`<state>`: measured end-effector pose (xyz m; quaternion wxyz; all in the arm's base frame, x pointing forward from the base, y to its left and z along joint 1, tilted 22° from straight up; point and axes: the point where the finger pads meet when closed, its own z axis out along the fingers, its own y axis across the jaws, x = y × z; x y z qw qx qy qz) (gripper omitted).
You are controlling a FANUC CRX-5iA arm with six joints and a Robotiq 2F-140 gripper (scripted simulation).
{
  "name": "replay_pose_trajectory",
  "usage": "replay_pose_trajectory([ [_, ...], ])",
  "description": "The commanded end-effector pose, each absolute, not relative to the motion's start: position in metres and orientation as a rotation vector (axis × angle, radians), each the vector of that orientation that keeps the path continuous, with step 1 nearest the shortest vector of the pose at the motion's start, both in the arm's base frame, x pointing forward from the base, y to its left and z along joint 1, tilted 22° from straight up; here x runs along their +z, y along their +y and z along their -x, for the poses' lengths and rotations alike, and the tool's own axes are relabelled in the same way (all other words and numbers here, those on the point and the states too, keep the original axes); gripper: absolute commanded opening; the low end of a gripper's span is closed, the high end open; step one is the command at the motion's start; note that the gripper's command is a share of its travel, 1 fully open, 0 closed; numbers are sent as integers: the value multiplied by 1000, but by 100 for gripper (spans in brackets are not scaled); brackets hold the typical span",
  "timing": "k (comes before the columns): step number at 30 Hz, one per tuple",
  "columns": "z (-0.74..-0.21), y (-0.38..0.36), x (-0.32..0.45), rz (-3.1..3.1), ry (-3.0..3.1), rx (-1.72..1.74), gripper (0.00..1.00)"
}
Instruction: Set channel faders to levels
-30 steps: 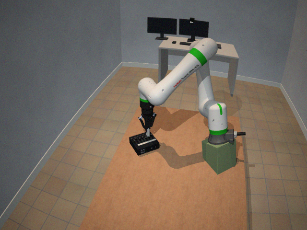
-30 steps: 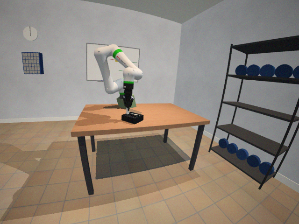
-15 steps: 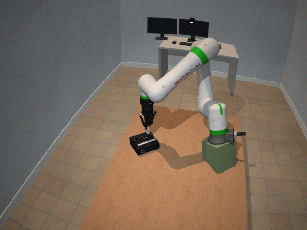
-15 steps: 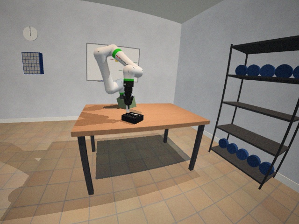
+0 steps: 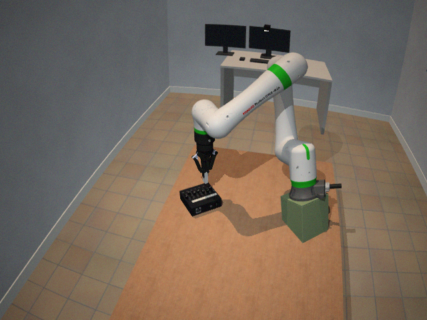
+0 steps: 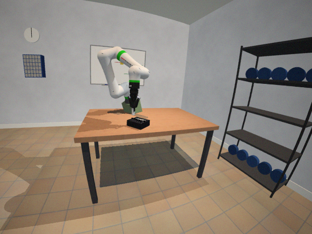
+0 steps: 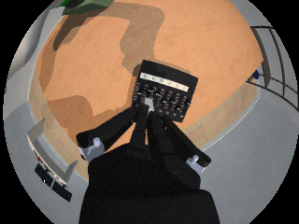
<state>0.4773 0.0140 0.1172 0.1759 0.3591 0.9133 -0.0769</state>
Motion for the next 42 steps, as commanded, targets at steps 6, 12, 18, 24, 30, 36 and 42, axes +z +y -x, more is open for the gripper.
replay_pose_trajectory([
  [6, -477, 14, 117, -1017, 2586, -217, 0],
  [12, -477, 15, 117, -946, 2617, -231, 0],
  [18, -477, 17, 116, -770, 2683, -265, 0],
  [24, -475, 22, 113, -331, 2798, -343, 0],
  [30, -473, 31, 110, 23, 2831, -410, 0],
  [36, -471, 37, 107, 381, 2826, -473, 0],
  [42, -467, 45, 102, 733, 2777, -534, 0],
])
